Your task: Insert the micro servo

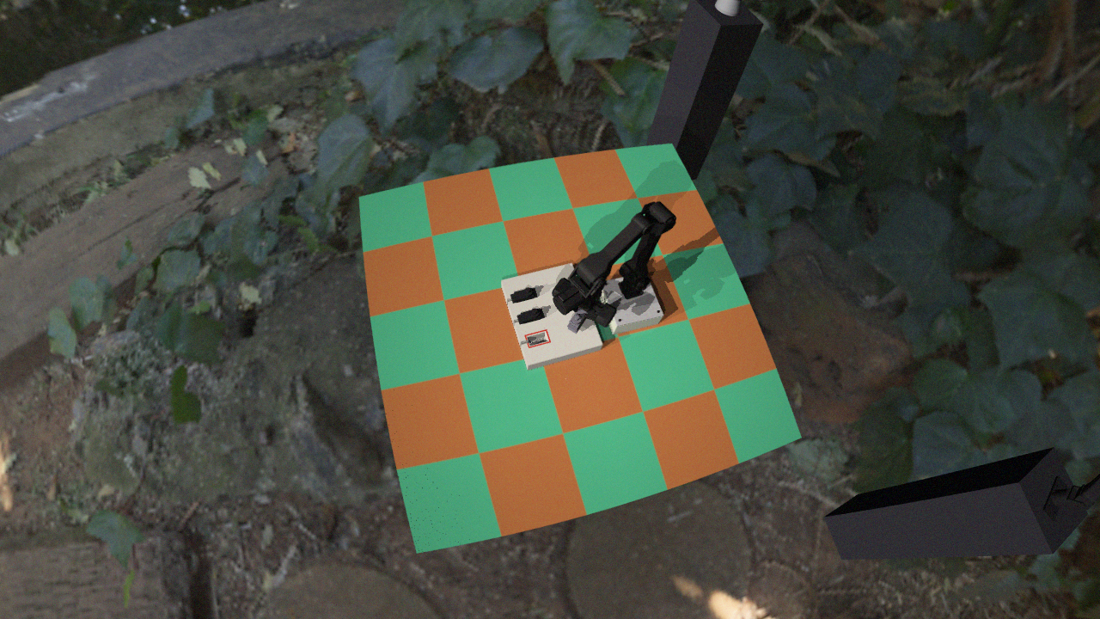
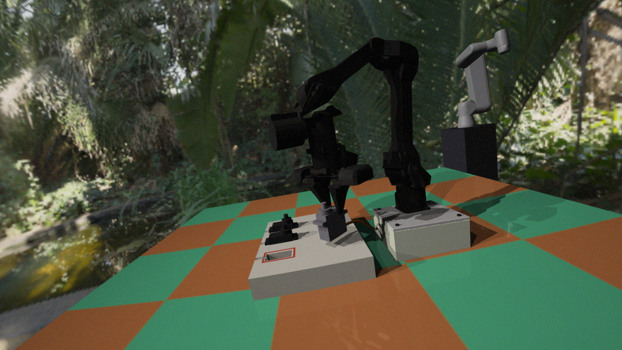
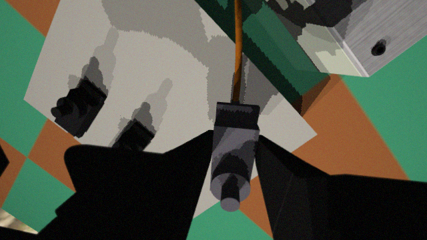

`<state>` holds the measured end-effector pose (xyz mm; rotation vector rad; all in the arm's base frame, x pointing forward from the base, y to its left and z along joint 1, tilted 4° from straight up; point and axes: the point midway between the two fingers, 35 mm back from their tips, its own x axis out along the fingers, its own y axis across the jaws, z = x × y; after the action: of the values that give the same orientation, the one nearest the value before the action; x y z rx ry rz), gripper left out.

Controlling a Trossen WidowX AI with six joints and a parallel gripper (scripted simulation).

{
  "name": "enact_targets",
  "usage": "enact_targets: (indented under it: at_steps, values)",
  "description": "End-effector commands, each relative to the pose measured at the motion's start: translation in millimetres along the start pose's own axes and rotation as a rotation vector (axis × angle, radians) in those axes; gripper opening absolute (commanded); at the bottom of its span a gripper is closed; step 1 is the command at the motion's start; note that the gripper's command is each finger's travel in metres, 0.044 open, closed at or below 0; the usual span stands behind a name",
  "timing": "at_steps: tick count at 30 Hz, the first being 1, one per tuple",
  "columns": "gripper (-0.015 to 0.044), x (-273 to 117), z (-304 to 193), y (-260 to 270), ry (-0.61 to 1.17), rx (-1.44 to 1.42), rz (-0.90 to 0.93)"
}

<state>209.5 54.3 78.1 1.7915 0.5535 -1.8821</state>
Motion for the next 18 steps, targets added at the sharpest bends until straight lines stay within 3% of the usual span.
enact_targets:
  at_steps: [1,18]
  values:
    - [0.0,-8.7,0.3,-0.2,0.01,0.005,0.001]
    - [0.0,-9.3,-21.8,21.0,0.012,0.006,0.003]
